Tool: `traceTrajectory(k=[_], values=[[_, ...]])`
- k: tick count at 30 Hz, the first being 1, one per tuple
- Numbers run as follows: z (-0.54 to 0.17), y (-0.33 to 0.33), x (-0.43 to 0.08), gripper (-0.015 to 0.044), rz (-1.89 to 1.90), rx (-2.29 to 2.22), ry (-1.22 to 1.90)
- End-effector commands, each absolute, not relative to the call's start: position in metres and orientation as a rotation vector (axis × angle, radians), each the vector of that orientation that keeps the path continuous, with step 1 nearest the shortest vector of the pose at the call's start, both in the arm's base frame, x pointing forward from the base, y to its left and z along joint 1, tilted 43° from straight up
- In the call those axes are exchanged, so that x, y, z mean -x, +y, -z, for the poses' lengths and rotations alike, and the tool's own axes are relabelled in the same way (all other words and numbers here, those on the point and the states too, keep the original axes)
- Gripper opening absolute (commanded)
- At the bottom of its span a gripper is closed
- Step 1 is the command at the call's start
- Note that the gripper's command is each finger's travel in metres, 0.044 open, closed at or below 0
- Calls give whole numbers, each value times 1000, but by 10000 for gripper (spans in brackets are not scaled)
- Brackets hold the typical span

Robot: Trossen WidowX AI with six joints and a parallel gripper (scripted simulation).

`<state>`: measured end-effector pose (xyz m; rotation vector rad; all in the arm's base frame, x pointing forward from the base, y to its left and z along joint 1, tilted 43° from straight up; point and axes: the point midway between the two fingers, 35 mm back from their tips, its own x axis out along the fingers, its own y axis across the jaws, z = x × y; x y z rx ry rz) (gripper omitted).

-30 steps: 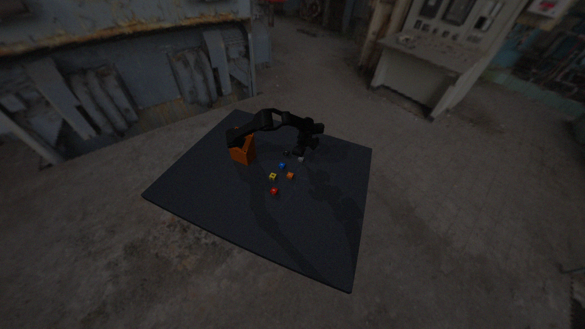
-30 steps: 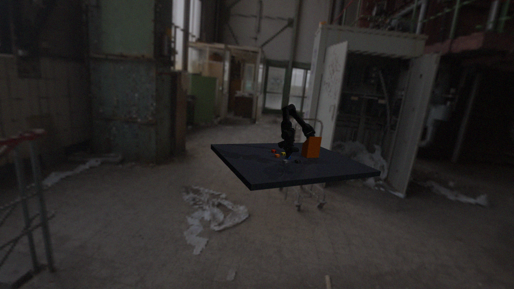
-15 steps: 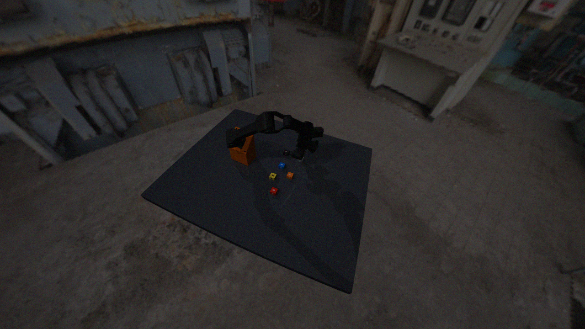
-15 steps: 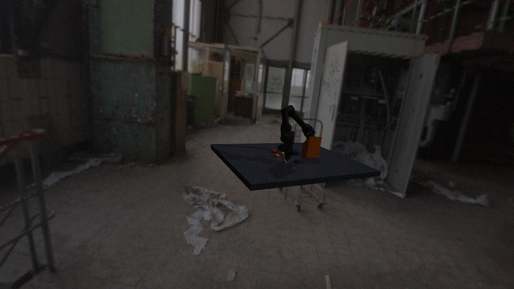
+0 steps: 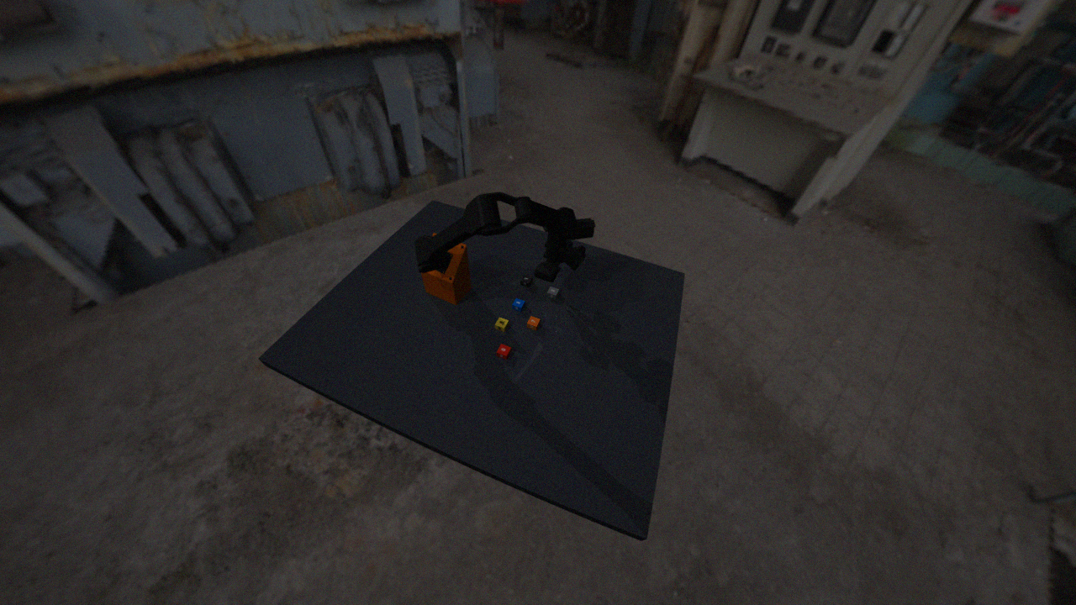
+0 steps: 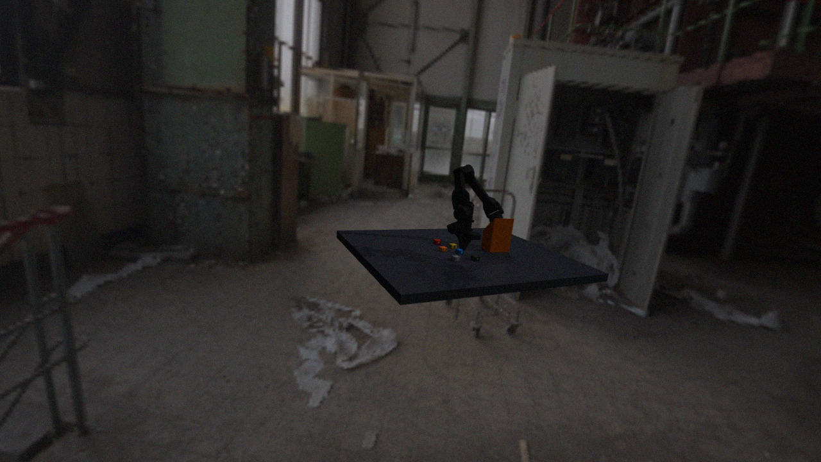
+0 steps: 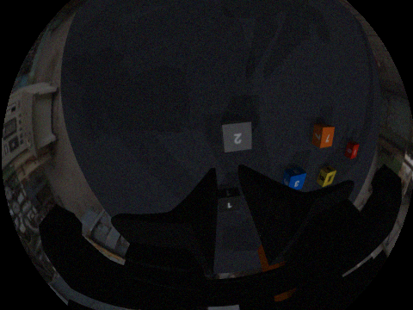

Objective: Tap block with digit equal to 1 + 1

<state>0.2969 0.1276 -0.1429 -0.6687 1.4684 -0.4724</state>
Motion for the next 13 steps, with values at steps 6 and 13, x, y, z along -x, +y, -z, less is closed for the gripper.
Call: traceTrajectory(k=[6, 13], values=[[123, 202, -213, 309, 454, 680, 1470], [123, 202, -213, 400, 454, 680, 1470]])
